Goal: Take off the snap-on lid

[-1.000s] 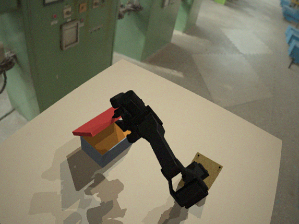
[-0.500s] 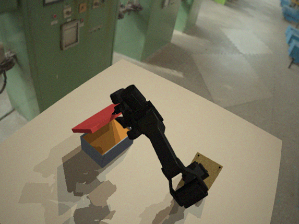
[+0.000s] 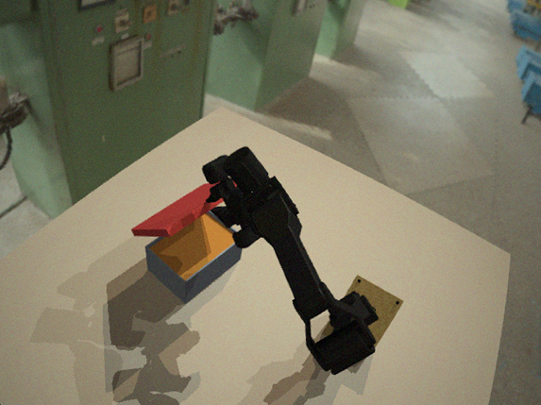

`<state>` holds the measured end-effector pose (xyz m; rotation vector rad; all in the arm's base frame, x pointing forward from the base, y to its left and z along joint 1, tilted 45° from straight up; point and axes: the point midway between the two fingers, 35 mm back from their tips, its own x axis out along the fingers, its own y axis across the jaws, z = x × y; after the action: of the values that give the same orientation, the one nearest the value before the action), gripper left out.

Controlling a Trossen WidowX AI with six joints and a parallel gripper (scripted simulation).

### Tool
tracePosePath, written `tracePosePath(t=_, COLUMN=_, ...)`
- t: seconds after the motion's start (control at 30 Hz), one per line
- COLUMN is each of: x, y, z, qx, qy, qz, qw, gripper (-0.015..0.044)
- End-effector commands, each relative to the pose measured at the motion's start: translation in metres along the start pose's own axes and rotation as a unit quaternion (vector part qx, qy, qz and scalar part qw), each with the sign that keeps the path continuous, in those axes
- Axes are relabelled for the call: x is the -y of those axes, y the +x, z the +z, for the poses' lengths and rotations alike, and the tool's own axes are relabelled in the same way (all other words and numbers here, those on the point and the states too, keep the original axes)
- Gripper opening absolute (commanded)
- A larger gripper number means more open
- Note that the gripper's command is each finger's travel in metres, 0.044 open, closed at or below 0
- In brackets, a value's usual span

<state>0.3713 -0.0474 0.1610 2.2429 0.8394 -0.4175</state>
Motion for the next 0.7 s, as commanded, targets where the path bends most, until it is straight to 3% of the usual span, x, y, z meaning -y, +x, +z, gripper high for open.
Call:
tracePosePath(t=0.0, x=0.000, y=-0.001, z=0.009, qx=0.001, qy=-0.001, qz=0.003, qw=1.000, gripper=0.0000)
tracePosePath(t=0.67, x=0.003, y=-0.004, z=0.048, qx=0.001, qy=-0.002, qz=0.003, qw=1.000, gripper=0.0000)
